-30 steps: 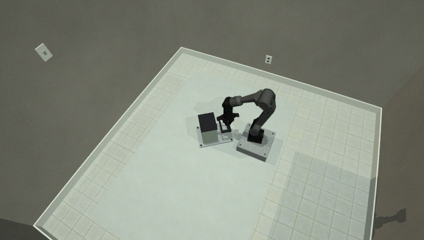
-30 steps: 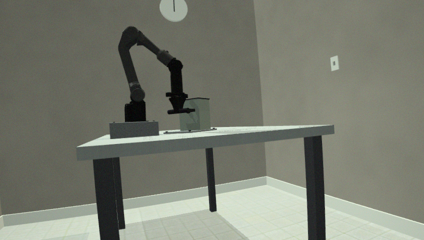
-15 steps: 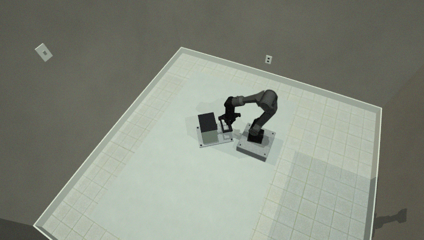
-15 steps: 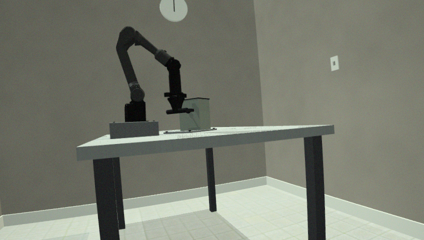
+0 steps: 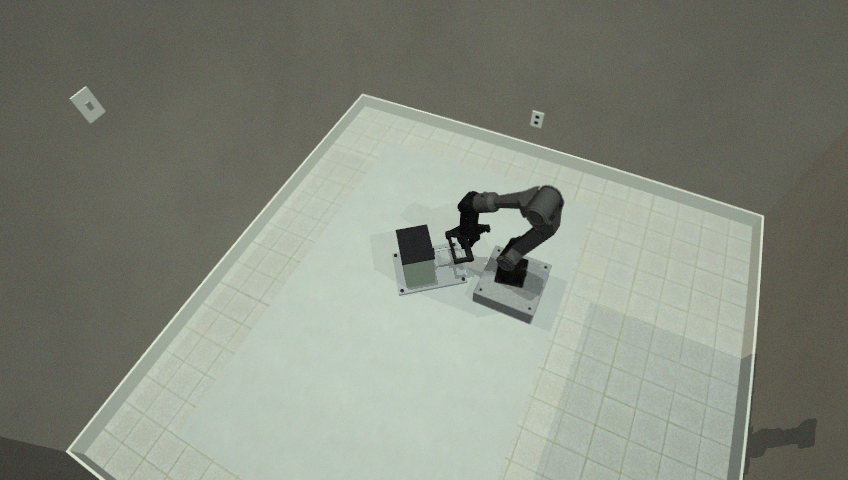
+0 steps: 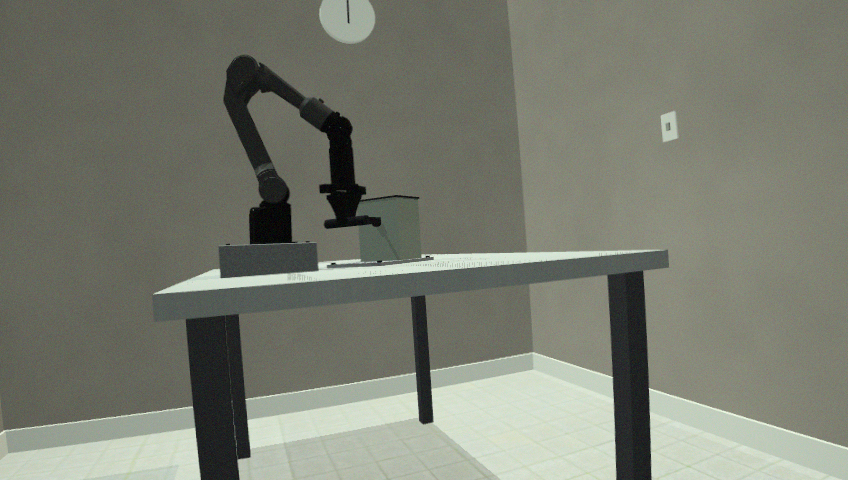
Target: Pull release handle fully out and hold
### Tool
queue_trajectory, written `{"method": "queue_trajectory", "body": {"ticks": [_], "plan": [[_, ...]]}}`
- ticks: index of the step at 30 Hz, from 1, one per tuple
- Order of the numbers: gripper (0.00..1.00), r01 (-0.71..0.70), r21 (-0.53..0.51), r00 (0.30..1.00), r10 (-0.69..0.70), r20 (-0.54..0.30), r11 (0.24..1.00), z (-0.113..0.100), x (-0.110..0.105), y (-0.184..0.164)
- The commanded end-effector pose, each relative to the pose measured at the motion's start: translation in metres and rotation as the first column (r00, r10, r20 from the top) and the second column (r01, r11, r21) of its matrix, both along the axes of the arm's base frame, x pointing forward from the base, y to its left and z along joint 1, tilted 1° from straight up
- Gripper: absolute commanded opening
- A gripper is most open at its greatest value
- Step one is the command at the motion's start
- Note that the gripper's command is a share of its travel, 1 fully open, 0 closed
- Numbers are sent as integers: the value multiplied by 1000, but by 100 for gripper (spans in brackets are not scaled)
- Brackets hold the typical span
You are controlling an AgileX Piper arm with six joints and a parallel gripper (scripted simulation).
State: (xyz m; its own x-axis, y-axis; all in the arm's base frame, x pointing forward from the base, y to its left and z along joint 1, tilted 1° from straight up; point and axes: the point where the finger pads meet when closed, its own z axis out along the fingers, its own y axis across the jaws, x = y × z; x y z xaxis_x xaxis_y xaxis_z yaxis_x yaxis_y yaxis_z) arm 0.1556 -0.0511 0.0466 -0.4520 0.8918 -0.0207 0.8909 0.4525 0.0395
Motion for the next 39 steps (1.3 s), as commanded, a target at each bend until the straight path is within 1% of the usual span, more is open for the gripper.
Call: {"method": "queue_trajectory", "body": {"ticks": [1, 7, 13, 39], "plan": [[0, -4, -9, 1000, 3, -21, 1000, -1, -11, -5], [0, -4, -9, 1000, 3, -21, 1000, -1, -17, -8], [0, -4, -9, 1000, 3, -21, 1000, -1, -18, -9], [0, -2, -9, 1000, 2, -22, 1000, -1, -19, -9]]}}
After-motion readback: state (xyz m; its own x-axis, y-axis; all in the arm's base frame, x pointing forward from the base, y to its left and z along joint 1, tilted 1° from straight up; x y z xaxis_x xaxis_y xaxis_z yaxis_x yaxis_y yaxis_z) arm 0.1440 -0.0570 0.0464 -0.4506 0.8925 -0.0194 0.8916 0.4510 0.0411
